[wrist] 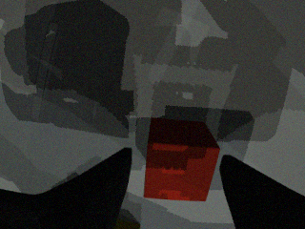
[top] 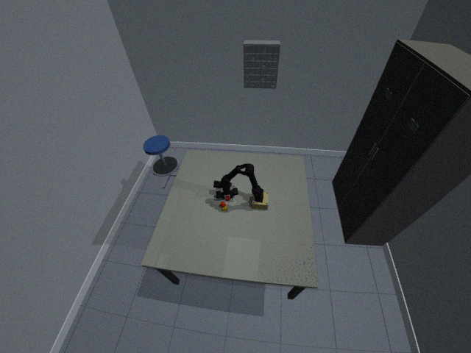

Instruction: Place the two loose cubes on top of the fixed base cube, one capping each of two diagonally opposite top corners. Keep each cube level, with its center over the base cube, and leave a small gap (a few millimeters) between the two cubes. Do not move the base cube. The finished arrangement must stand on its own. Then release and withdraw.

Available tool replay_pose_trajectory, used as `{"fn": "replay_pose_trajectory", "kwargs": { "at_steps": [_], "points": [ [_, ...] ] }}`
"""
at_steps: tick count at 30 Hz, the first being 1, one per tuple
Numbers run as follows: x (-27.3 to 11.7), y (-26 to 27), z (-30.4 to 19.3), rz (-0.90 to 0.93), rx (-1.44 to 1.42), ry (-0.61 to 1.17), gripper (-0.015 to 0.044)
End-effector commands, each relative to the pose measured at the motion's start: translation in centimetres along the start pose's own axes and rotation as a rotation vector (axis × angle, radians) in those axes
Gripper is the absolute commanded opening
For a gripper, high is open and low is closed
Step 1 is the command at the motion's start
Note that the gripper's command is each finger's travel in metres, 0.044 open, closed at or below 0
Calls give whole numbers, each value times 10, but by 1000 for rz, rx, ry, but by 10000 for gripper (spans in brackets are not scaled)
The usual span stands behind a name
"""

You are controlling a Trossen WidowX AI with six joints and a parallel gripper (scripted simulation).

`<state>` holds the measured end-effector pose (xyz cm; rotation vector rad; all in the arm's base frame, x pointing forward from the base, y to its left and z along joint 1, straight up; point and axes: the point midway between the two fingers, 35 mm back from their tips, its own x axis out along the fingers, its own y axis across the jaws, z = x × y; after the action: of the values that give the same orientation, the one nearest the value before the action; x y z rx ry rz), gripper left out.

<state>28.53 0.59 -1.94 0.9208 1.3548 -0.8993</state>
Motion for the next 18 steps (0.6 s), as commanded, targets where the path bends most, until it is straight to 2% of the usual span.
{"fn": "replay_pose_trajectory", "kwargs": {
  "at_steps": [1,3,18],
  "points": [
    [1,0,1,0,4,-3,160],
    [1,0,1,0,4,-3,107],
    [-16,8,5,31,12,-37,105]
  ]
}}
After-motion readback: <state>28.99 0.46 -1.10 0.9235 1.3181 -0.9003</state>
